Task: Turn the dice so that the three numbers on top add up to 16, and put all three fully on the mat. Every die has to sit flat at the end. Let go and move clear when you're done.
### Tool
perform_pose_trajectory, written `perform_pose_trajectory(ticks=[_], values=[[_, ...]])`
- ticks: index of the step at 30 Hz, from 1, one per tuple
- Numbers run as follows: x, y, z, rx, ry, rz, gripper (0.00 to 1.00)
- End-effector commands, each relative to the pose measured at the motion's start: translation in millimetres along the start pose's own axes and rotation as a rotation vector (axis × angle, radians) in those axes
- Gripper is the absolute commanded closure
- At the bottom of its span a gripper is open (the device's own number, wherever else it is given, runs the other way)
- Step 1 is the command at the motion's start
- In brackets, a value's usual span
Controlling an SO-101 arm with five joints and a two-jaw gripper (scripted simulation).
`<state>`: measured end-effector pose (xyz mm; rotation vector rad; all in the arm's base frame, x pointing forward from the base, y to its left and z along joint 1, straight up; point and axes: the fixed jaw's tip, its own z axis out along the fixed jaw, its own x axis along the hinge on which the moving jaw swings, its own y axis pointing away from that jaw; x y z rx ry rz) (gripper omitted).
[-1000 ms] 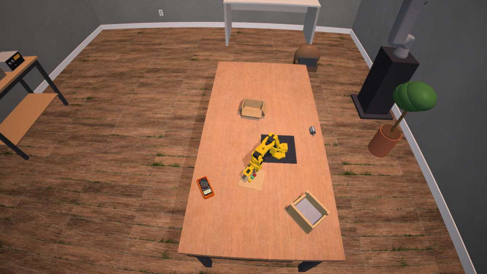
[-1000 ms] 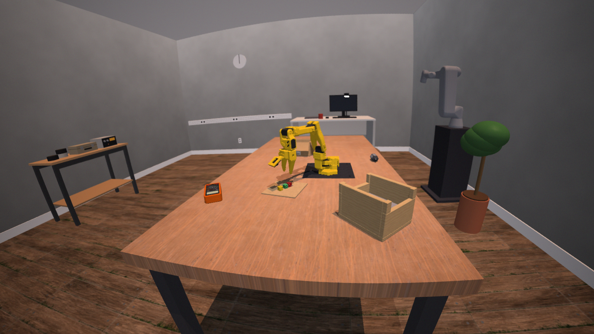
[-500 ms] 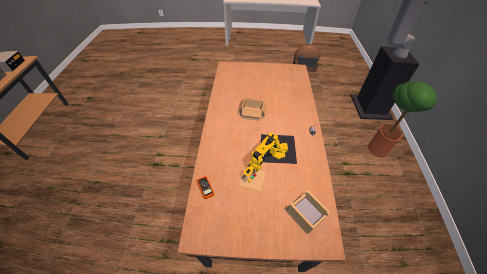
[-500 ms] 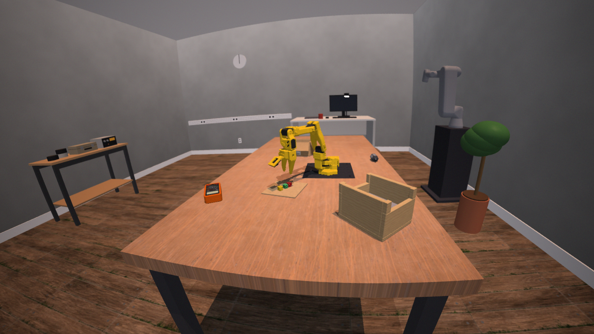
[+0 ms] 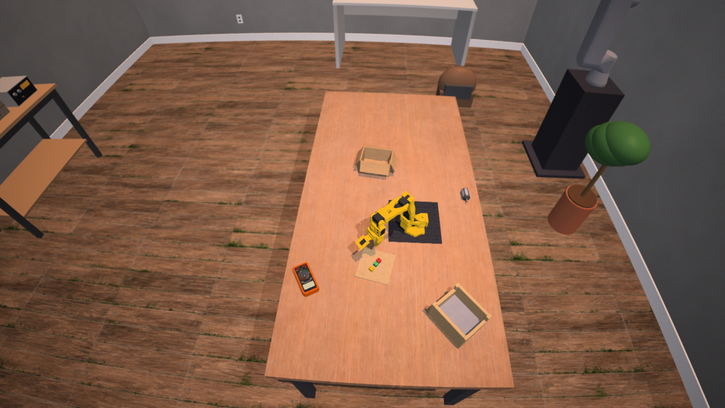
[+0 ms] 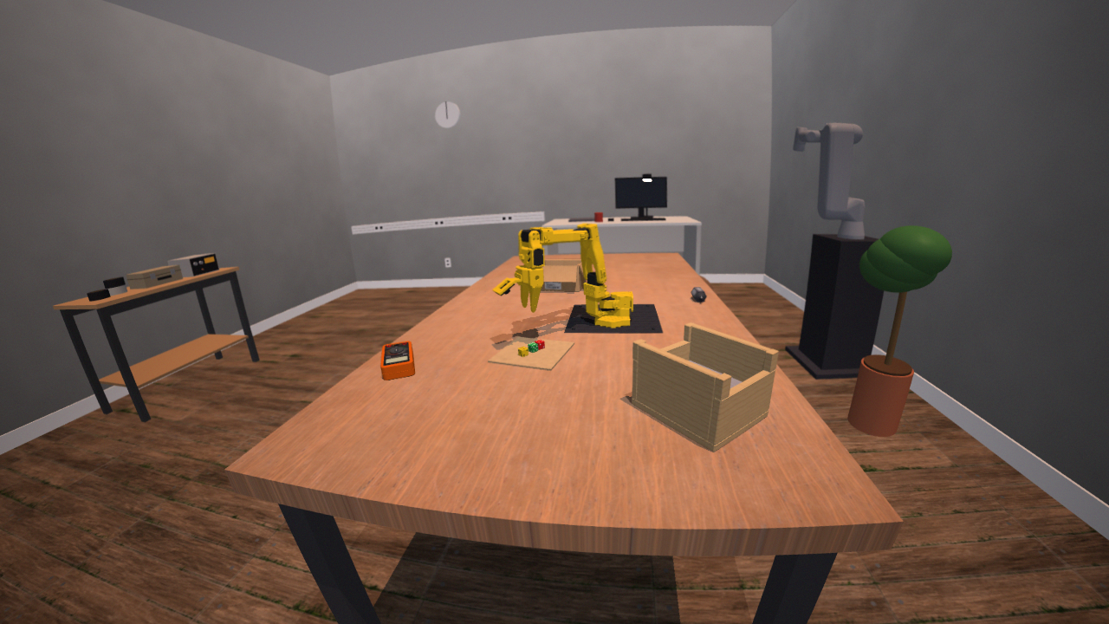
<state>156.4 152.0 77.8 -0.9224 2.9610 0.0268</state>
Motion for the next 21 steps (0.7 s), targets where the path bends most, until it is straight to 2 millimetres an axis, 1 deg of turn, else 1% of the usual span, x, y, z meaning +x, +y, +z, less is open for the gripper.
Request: perform_pose_trajectory(ticks=[1,7,12,13,15,21], values=[[6,-25,-10,0.003,-0.023,0.083,0.73],[25,-71,-25,0.021,-0.076,0.269,0.73],[47,-100,-34,0.046,-0.117,0.415,0.73],[51,-104,-35,0.051,-0.123,0.441,0.73],[51,-104,-35,0.051,-0.123,0.441,0.73],[72,-121,-39,0.078,-0.152,0.555,0.73]])
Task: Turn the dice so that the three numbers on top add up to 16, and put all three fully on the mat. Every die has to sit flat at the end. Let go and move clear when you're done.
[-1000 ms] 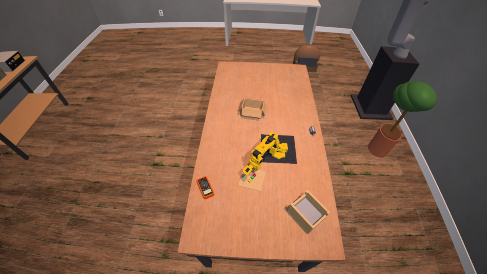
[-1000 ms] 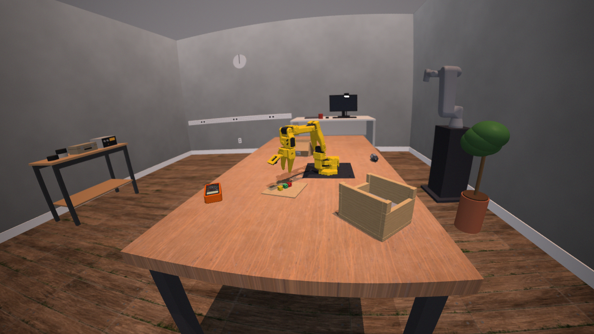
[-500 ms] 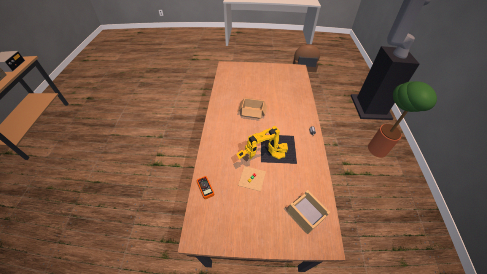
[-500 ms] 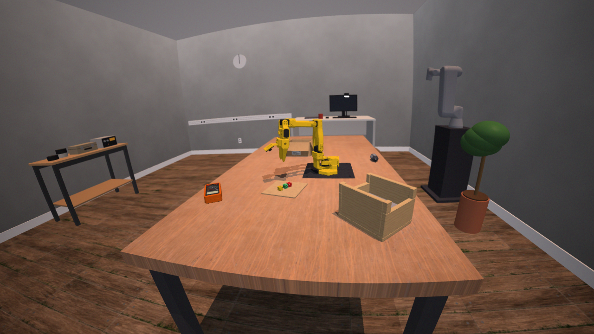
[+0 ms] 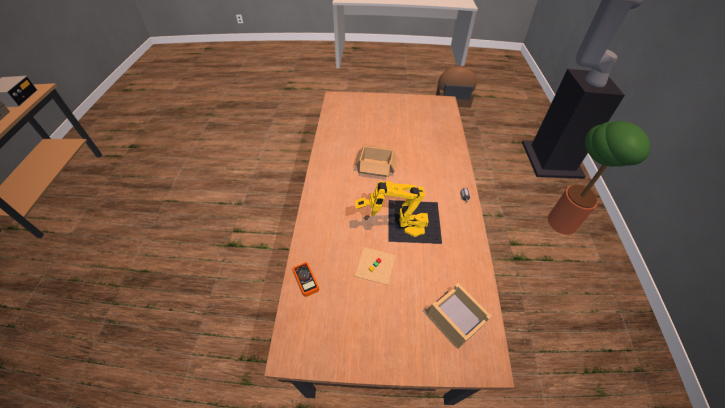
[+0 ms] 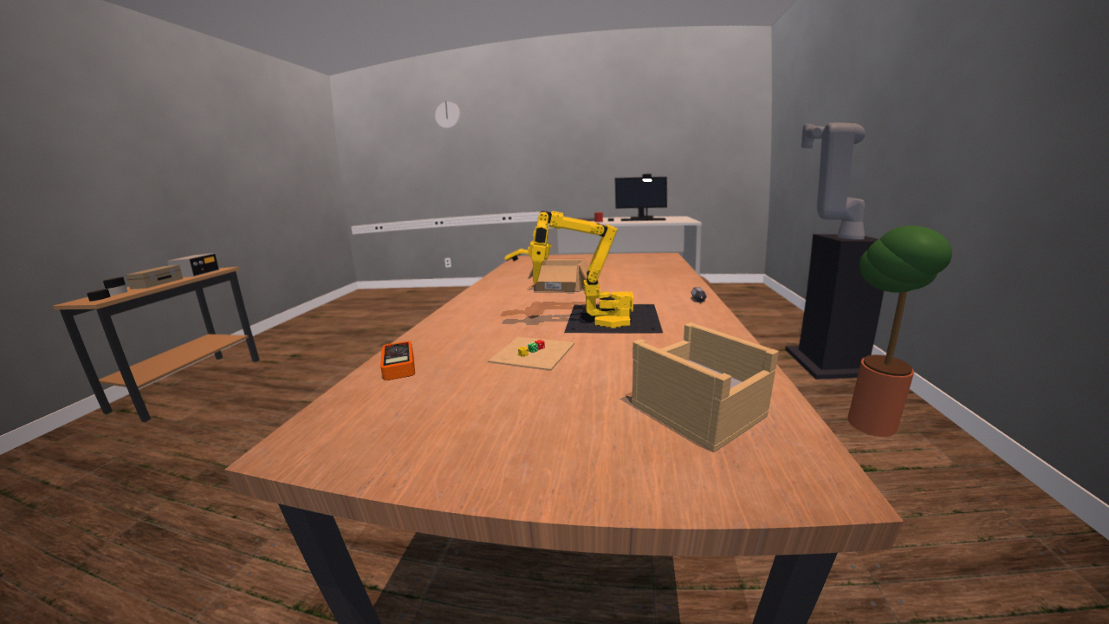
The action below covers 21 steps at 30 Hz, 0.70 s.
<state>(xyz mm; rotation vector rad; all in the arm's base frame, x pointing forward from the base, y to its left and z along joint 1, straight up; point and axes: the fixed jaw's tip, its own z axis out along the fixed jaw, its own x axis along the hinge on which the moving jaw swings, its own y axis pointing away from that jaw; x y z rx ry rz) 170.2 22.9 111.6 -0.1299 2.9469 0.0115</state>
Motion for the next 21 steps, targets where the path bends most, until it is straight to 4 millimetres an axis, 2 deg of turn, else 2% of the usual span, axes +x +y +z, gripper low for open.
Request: perform_pose_trajectory(ticks=[1,6,21], values=[[7.4,-14.4,-3.7,0.017,-0.012,0.054,0.73],[10.4,-20.3,-4.9,0.025,-0.02,0.083,0.73],[10.6,-20.7,-5.0,0.025,-0.02,0.085,0.73]])
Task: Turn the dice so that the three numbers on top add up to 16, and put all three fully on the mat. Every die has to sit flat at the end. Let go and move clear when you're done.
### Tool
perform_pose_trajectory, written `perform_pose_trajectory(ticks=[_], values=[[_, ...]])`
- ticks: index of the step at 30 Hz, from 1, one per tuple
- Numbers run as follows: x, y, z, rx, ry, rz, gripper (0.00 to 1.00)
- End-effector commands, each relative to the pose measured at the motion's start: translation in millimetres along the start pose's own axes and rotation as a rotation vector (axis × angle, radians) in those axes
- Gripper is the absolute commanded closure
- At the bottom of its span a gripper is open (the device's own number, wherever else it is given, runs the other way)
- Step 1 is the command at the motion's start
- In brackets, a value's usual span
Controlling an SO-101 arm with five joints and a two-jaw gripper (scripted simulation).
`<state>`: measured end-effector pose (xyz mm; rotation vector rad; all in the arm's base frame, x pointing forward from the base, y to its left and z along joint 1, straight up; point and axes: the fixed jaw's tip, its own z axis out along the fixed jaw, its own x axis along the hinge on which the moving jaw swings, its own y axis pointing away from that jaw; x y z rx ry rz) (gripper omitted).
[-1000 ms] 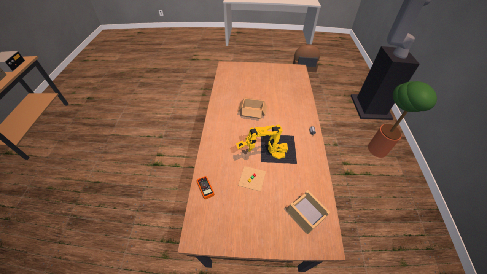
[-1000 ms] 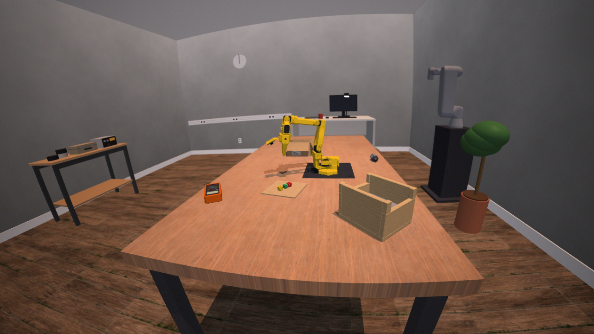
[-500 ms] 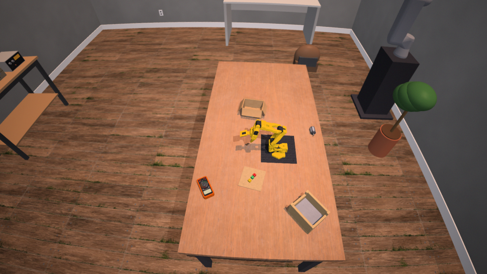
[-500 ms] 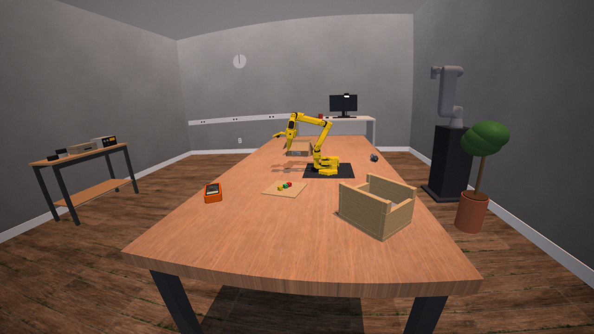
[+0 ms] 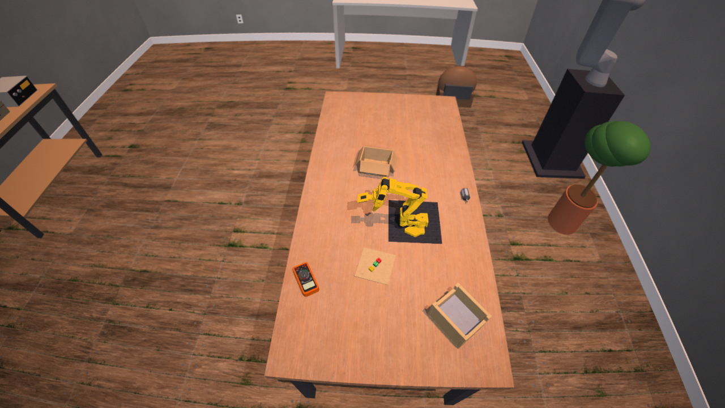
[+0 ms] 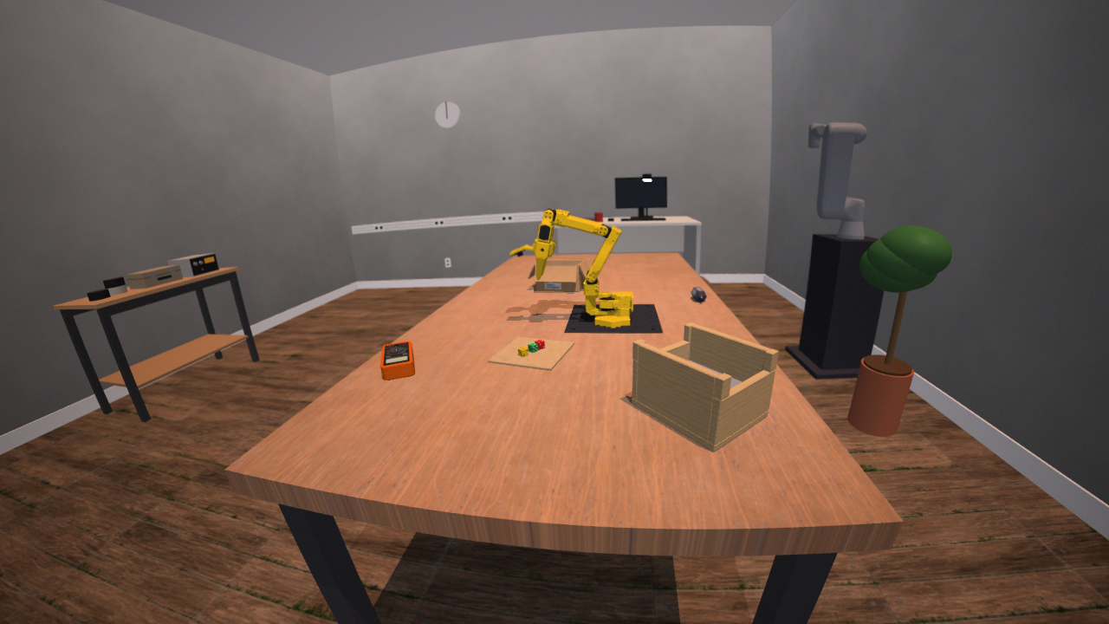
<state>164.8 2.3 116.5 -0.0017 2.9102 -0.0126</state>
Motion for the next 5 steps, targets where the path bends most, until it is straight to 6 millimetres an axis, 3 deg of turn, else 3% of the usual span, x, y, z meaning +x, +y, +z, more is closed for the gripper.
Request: perform_pose_trajectory(ticks=[1,5], values=[[4.4,-1.0,1.1,0.0,0.019,0.0,0.73],[4.4,-1.0,1.1,0.0,0.019,0.0,0.73]])
